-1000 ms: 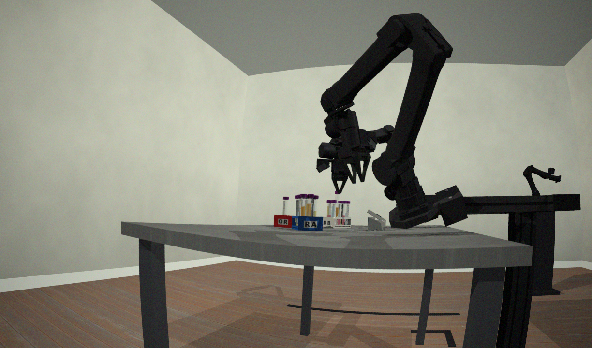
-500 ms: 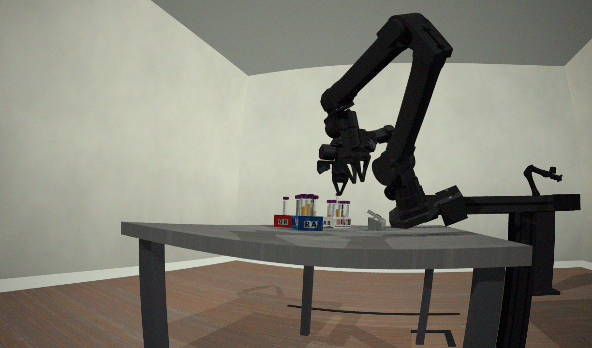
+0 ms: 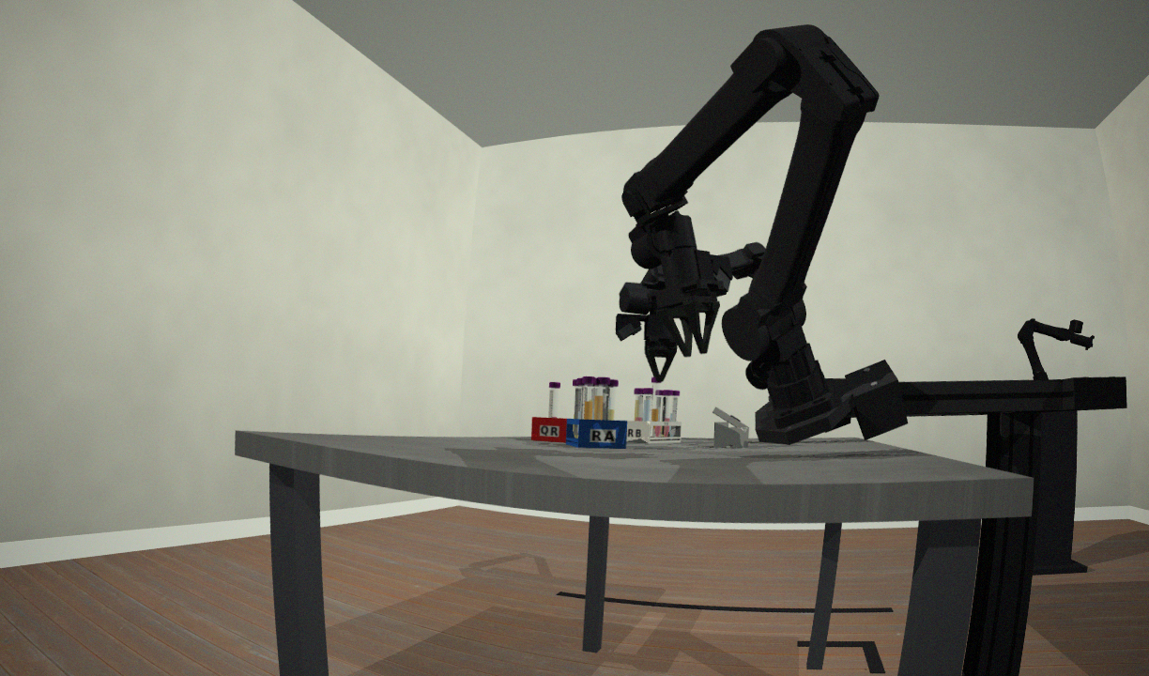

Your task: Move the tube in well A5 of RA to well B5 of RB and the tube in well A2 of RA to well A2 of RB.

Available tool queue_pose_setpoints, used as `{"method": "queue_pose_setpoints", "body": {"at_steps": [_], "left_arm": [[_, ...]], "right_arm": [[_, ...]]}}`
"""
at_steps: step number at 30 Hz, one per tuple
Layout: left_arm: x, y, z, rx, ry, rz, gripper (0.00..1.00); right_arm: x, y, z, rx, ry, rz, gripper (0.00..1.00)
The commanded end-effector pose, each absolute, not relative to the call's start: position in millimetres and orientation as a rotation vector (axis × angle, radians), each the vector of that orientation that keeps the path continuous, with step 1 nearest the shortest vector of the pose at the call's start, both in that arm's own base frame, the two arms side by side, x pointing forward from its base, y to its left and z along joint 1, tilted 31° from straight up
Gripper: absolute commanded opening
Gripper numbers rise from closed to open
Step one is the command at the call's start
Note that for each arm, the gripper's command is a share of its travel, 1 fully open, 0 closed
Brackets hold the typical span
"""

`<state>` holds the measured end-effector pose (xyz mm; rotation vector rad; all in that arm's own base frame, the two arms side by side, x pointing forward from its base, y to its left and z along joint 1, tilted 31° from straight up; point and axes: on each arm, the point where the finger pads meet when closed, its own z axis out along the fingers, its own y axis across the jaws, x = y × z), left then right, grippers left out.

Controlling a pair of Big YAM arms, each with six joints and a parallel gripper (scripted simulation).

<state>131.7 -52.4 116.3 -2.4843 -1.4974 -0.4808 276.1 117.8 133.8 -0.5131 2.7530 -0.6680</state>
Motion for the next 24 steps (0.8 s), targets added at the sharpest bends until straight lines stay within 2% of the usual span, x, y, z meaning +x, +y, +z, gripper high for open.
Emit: {"method": "queue_pose_setpoints", "body": {"at_steps": [1, 24], "left_arm": [[137.4, -58.7, 125.4, -2.502, -1.516, -0.492, 0.3], [137.4, -58.7, 125.4, -2.502, -1.516, -0.492, 0.3]], "right_arm": [[278.0, 112.9, 126.5, -0.519, 2.762, -0.686, 0.0], [275.9, 111.7, 126.1, -0.525, 2.762, -0.688, 0.0]]}}
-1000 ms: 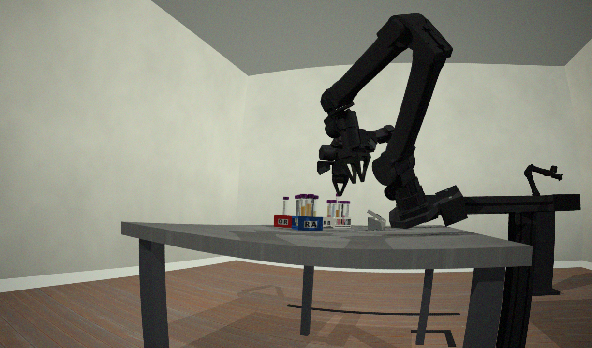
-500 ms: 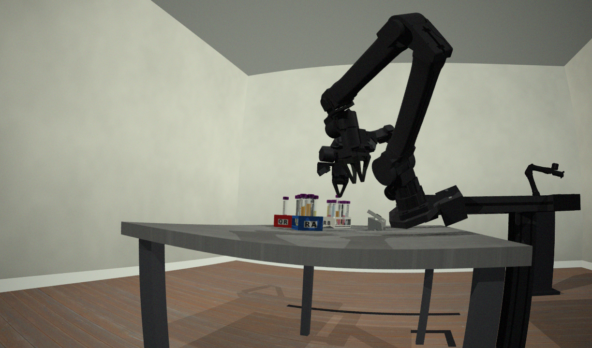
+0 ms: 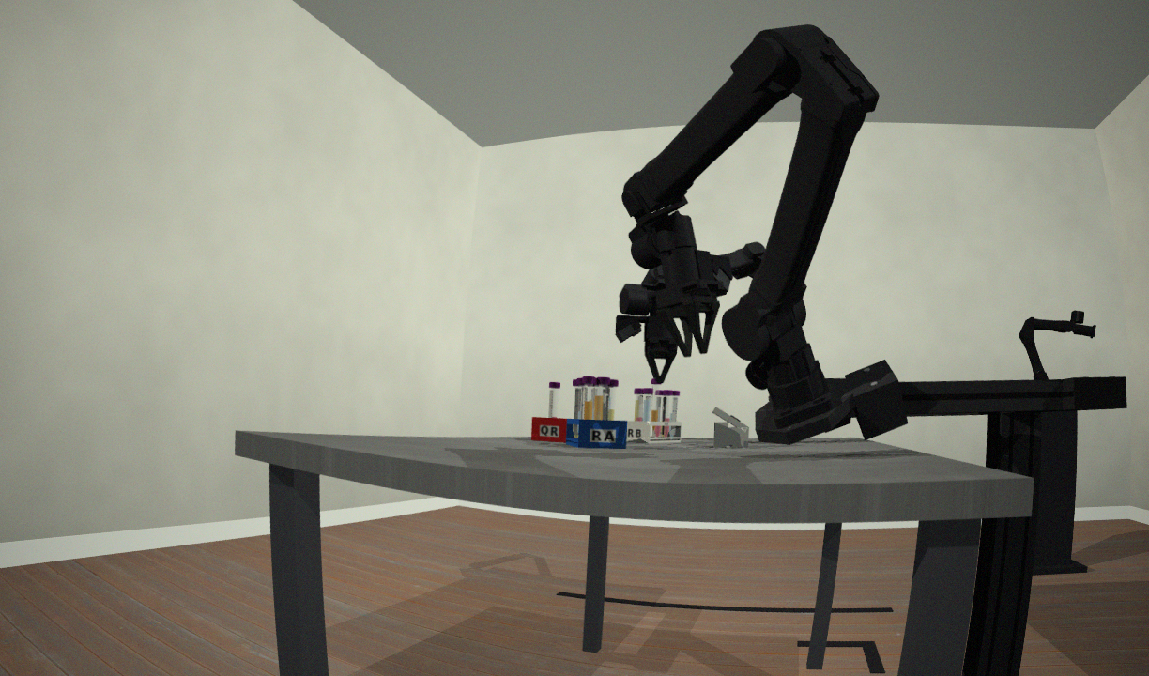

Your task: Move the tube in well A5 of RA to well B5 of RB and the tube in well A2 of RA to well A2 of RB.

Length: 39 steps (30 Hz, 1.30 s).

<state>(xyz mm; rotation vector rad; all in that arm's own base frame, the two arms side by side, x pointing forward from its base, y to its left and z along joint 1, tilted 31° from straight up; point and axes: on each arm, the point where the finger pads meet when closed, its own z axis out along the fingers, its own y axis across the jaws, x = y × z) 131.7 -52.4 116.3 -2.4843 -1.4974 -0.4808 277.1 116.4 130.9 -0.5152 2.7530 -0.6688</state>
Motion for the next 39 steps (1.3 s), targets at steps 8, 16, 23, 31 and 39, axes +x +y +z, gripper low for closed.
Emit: {"method": "queue_pose_setpoints", "body": {"at_steps": [8, 16, 23, 31, 39], "left_arm": [[137.4, -58.7, 125.4, -2.502, -1.516, -0.492, 0.3], [137.4, -58.7, 125.4, -2.502, -1.516, -0.492, 0.3], [137.4, -58.7, 125.4, -2.502, -1.516, -0.492, 0.3], [137.4, -58.7, 125.4, -2.502, -1.516, -0.492, 0.3], [137.4, -58.7, 125.4, -2.502, -1.516, -0.492, 0.3]], "right_arm": [[275.8, 111.6, 126.3, -0.525, 2.762, -0.687, 0.0], [275.8, 111.6, 126.4, -0.525, 2.762, -0.687, 0.0], [278.7, 110.8, 123.0, -0.518, 2.761, -0.684, 0.0], [279.4, 109.2, 119.4, -0.52, 2.762, -0.686, 0.0], [280.5, 107.8, 116.4, -0.519, 2.762, -0.686, 0.0]]}}
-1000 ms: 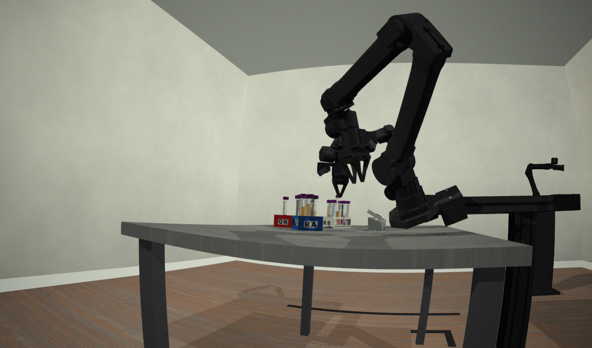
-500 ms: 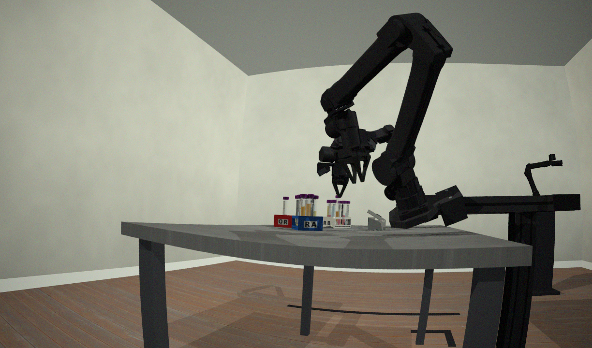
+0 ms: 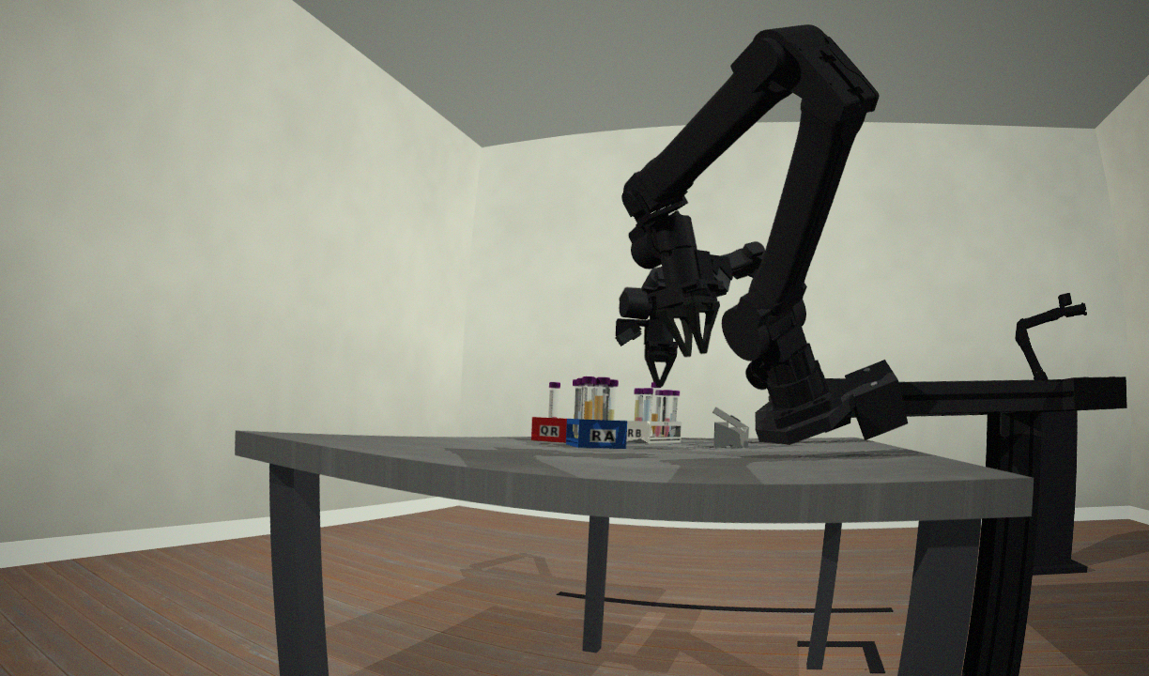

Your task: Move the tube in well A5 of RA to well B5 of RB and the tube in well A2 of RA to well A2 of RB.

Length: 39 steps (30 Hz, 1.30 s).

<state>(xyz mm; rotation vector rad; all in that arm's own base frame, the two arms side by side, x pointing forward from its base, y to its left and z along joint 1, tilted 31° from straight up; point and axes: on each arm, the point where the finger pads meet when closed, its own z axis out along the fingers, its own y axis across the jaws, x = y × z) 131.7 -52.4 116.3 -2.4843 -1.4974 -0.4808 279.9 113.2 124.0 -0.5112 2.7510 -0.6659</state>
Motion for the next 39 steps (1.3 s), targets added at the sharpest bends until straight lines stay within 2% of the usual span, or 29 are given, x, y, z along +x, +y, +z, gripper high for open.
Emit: {"method": "queue_pose_setpoints", "body": {"at_steps": [1, 39], "left_arm": [[137.4, -58.7, 125.4, -2.502, -1.516, -0.492, 0.3], [137.4, -58.7, 125.4, -2.502, -1.516, -0.492, 0.3]], "right_arm": [[280.6, 107.5, 116.0, -0.52, 2.762, -0.686, 0.0], [282.1, 102.4, 105.8, -0.527, 2.765, -0.691, 0.0]]}}
